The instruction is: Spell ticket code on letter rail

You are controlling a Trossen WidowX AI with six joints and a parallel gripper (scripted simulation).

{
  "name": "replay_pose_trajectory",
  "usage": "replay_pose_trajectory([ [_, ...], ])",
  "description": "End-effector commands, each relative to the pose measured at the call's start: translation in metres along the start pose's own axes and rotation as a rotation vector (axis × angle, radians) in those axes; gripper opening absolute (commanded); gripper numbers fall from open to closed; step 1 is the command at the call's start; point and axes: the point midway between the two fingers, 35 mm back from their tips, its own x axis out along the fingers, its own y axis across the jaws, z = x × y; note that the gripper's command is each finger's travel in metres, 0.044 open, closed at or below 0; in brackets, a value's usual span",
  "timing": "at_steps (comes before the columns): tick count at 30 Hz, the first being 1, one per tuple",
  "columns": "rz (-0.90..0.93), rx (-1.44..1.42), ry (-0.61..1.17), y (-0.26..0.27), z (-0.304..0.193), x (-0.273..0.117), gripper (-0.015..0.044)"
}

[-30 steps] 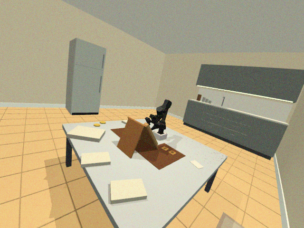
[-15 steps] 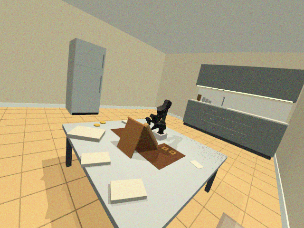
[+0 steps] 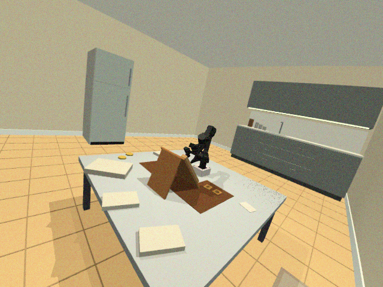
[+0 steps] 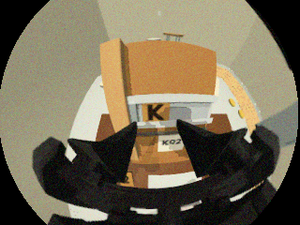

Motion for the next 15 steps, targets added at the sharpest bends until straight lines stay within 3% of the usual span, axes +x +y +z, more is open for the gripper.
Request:
replay_pose_trajectory([
  [1, -0.001, 0.006, -0.007, -0.0006, 0.0020, -0.0026, 0.0295],
  [12, -0.001, 0.006, -0.007, -0.0009, 0.0030, -0.0038, 0.0295],
  [15, 0.000, 0.001, -0.001, -0.0005, 0.0007, -0.0021, 0.0216],
])
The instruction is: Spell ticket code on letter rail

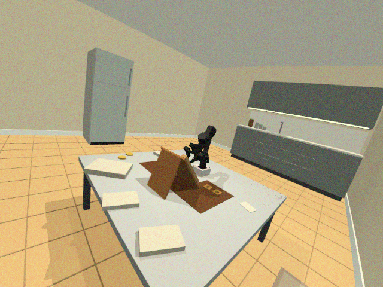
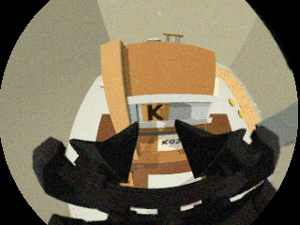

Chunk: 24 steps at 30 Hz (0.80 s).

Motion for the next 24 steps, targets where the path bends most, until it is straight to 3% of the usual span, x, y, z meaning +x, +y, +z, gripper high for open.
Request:
replay_pose_trajectory([
  [1, 0.000, 0.000, 0.000, 0.000, 0.000, 0.000, 0.0190],
  [8, 0.000, 0.000, 0.000, 0.000, 0.000, 0.000, 0.0006],
  [19, -0.001, -0.002, 0.008, 0.000, 0.000, 0.000, 0.0000],
  [24, -0.020, -0.032, 0.202, -0.008, 0.010, 0.010, 0.0000],
])
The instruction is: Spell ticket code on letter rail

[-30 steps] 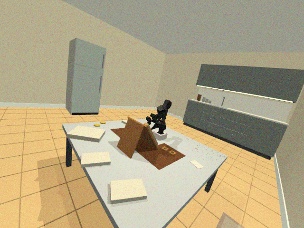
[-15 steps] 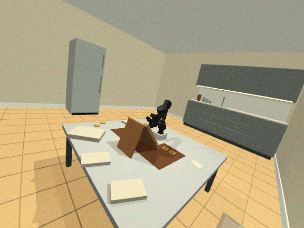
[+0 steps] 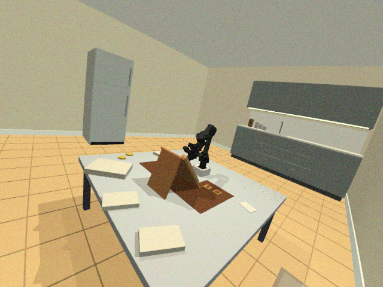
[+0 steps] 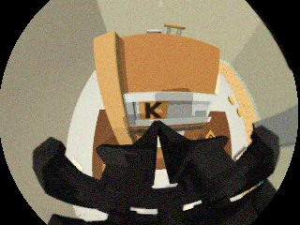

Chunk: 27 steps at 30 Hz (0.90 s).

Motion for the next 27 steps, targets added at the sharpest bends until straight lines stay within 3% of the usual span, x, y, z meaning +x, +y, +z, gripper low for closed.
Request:
replay_pose_trajectory([
  [1, -0.012, -0.016, 0.148, -0.007, 0.011, 0.007, 0.0000],
  [11, 0.013, 0.018, 0.576, -0.034, 0.023, 0.013, 0.0000],
  [27, 0.014, 0.020, 0.584, -0.034, 0.021, 0.016, 0.0000],
])
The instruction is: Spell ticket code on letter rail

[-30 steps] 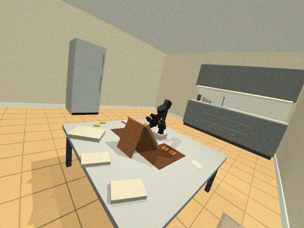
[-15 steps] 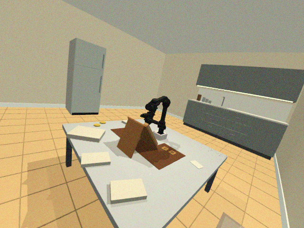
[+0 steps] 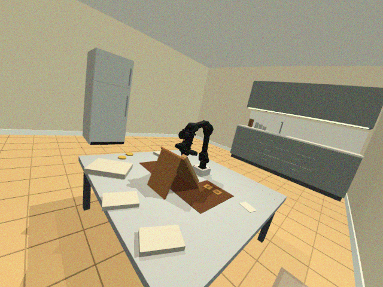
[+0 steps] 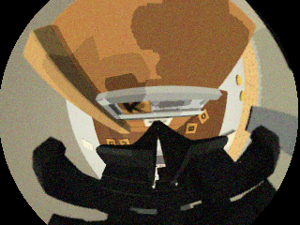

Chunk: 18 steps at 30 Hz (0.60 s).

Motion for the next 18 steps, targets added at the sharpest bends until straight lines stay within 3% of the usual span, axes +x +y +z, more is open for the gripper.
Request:
replay_pose_trajectory([
  [1, 0.003, -0.004, 0.005, 0.0007, 0.0022, 0.0034, 0.0000],
  [18, 0.003, -0.004, 0.005, 0.0010, 0.0076, 0.0098, 0.0000],
])
